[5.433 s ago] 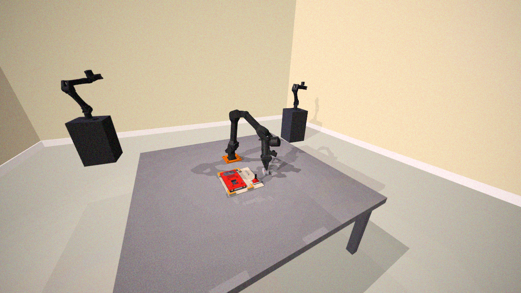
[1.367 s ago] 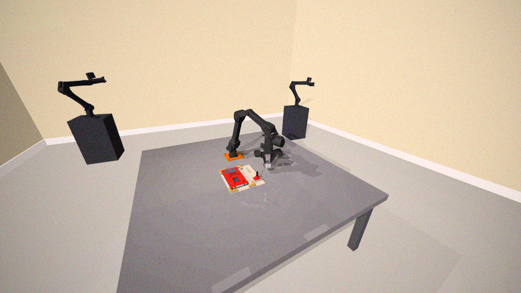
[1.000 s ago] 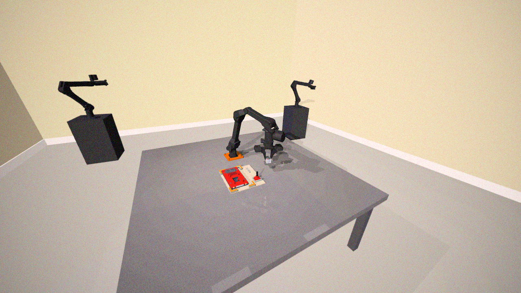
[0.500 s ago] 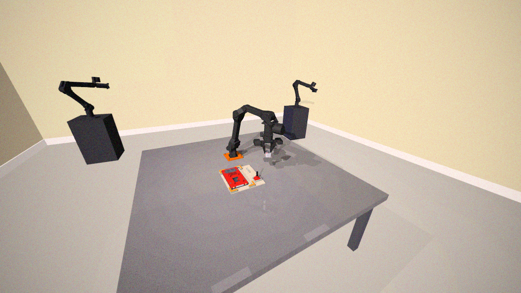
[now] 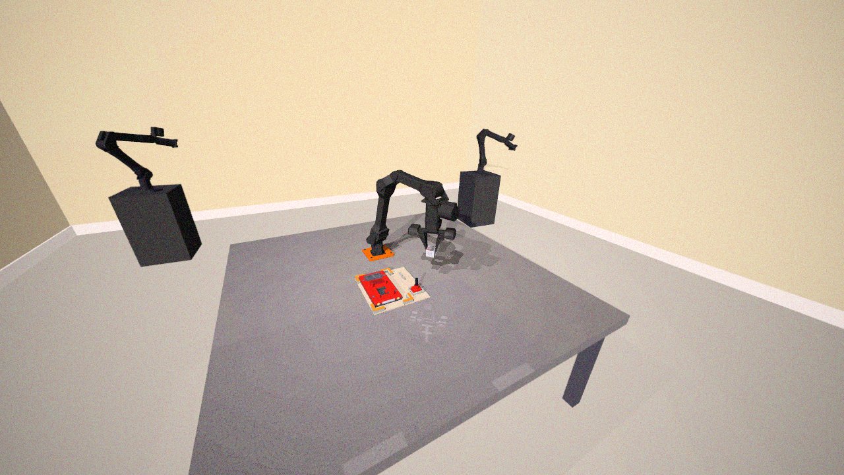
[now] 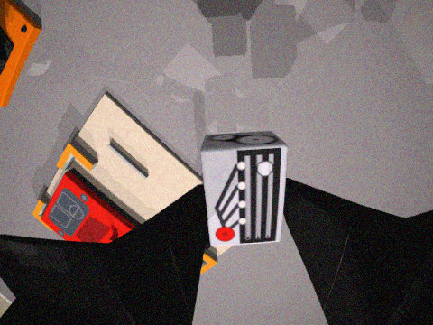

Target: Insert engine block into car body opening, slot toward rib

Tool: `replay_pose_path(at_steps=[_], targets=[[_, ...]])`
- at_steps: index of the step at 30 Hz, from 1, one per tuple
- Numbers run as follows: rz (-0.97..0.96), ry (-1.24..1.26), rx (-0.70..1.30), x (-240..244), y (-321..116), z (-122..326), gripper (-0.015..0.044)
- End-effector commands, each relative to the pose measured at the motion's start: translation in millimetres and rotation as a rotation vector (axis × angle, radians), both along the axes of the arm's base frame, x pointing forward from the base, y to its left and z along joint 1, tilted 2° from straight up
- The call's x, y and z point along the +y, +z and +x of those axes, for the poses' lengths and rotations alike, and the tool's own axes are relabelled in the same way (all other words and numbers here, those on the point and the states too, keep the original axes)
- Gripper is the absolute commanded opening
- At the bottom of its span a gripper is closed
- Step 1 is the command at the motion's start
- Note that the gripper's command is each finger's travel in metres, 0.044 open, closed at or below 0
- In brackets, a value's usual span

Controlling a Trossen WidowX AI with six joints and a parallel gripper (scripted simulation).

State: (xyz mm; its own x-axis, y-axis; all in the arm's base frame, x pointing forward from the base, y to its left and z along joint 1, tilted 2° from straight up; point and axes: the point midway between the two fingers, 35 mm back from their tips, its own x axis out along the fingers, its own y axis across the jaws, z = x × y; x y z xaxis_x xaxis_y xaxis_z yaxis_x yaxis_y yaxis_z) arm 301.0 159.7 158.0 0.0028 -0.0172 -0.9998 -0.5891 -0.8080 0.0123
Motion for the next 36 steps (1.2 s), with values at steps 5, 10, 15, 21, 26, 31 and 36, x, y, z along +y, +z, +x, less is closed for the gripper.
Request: replay_pose_path(at_steps=[5,10,15,21,26,31,36], targets=[[0.001,-0.282,-0.008,-9.8,-3.1,6.8,0.0],[0.002,-0.456,-0.011,-16.0,-5.2,10.6,0.0],[0.002,-0.63,-0.015,-22.4,-7.3,14.3,0.0],[0.004,-0.839,-0.02,-30.3,-9.9,18.8,0.0],[0.005,-1.013,-0.024,-36.8,-12.0,22.2,0.0],[0.005,-1.187,-0.028,-43.4,-14.0,25.3,0.0],[0.006,-1.362,-0.031,-50.0,-16.1,28.3,0.0]])
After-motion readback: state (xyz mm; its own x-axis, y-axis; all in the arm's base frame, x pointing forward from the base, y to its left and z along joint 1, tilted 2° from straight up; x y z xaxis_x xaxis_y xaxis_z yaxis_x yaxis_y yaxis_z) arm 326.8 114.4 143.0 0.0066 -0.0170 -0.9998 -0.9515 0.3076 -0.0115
